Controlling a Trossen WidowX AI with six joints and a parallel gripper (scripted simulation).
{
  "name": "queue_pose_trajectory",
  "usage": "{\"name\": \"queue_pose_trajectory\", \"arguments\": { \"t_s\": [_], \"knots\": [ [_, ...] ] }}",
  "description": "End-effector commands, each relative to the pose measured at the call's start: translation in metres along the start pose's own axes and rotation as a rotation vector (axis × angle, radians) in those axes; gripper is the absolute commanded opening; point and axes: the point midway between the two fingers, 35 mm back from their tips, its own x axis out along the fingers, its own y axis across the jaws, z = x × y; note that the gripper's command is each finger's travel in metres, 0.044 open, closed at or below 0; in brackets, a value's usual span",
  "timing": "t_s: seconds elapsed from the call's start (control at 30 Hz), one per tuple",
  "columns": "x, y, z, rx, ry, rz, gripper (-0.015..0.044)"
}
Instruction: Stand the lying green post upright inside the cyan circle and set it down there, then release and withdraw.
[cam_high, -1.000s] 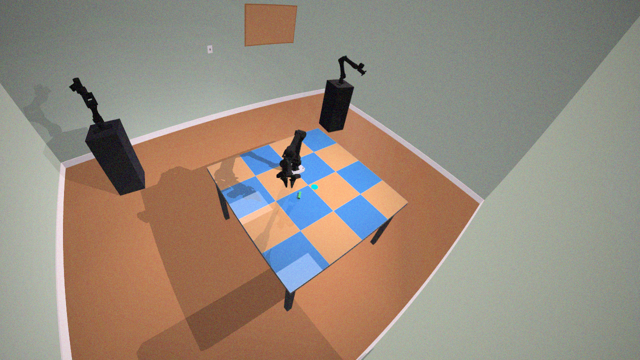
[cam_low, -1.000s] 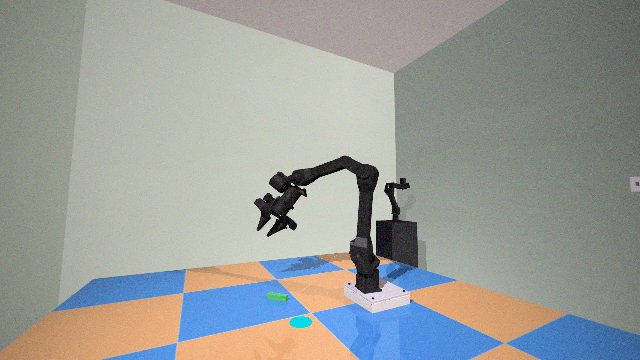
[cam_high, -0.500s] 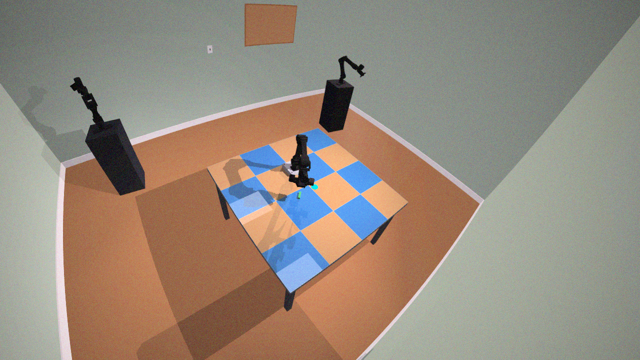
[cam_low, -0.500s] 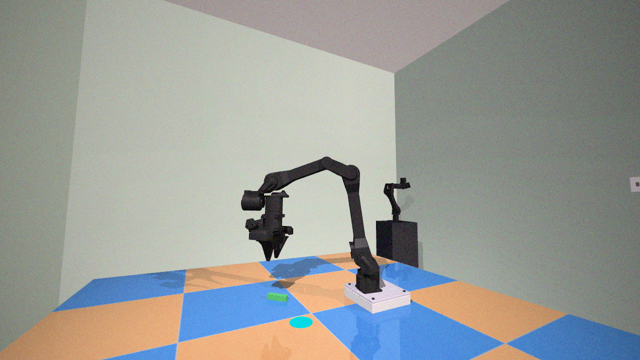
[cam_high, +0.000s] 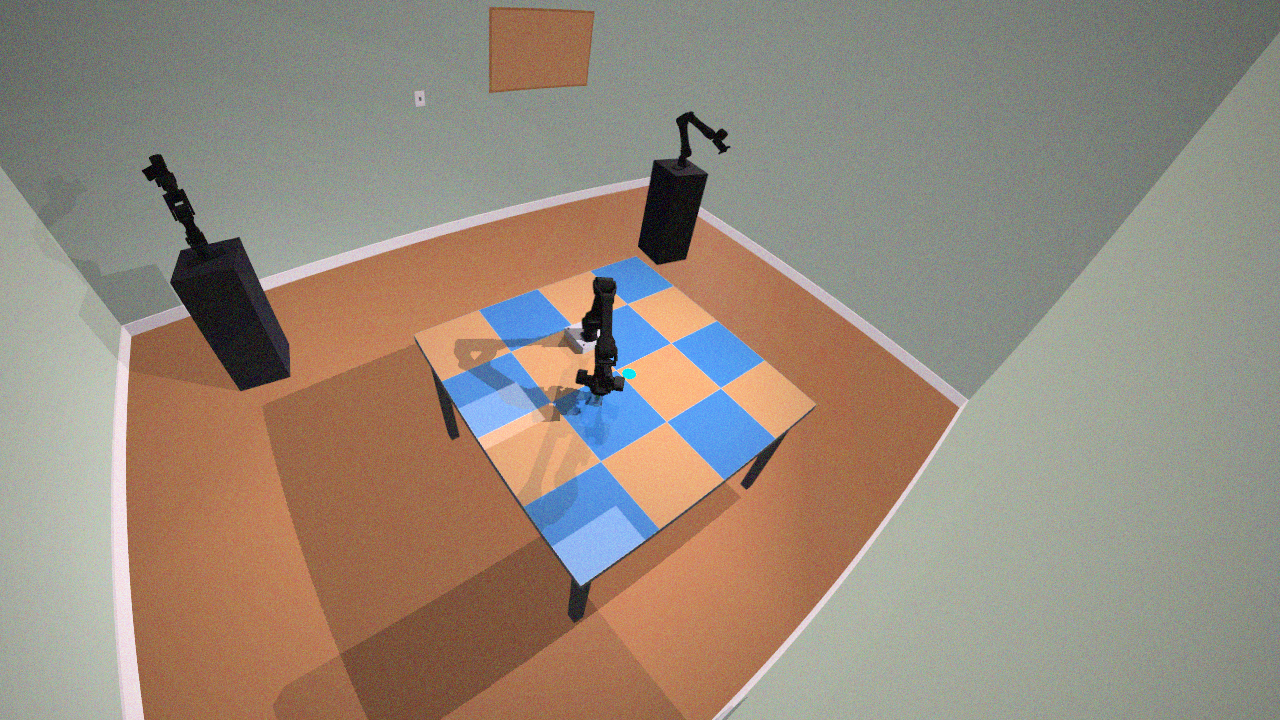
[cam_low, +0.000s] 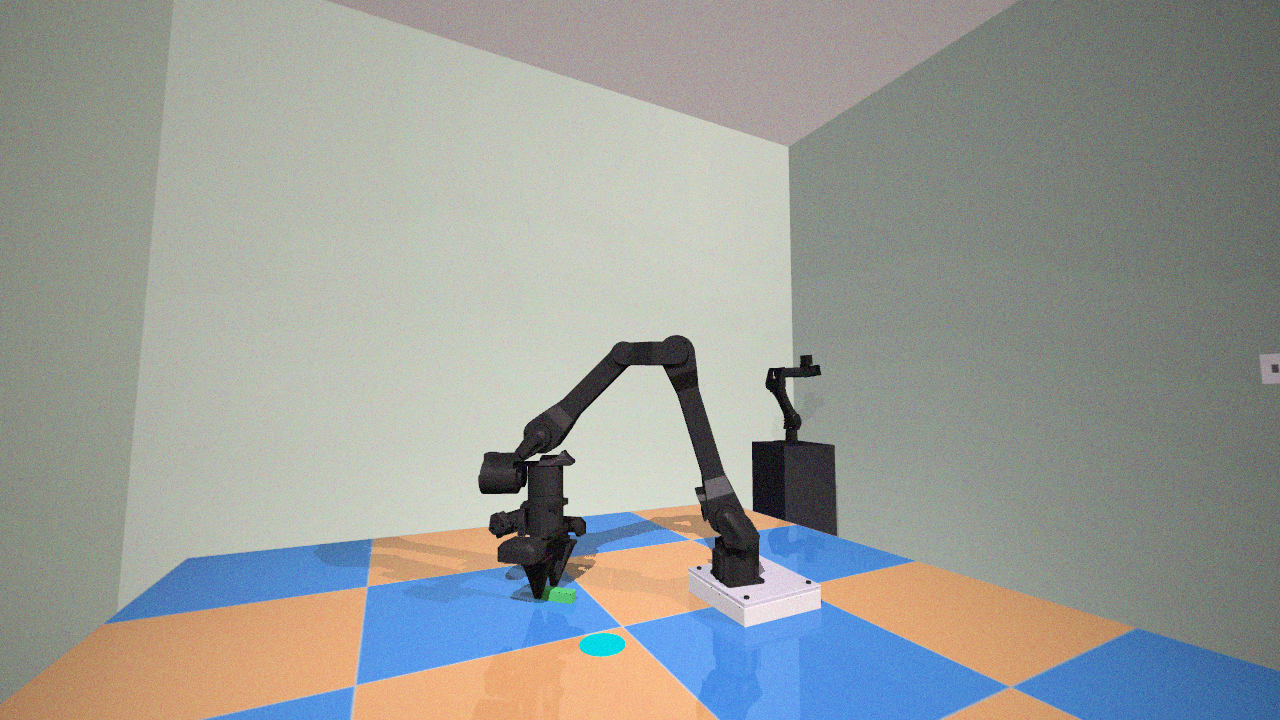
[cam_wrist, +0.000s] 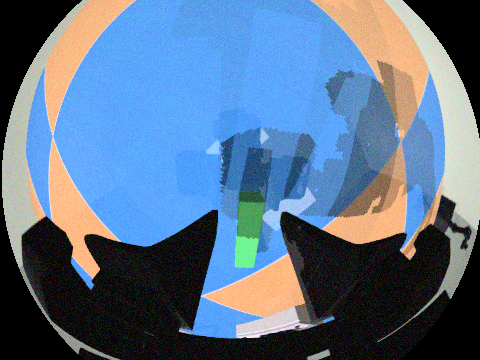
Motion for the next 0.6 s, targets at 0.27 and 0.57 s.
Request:
{"name": "queue_pose_trajectory", "arguments": {
  "t_s": [0.27,0.57],
  "knots": [
    [0.0020,0.0003,0.0025,0.003,-0.021,0.001,0.0023],
    [-0.0077,0.0000,0.0051,0.012,-0.022,0.003,0.0023]
  ]
}}
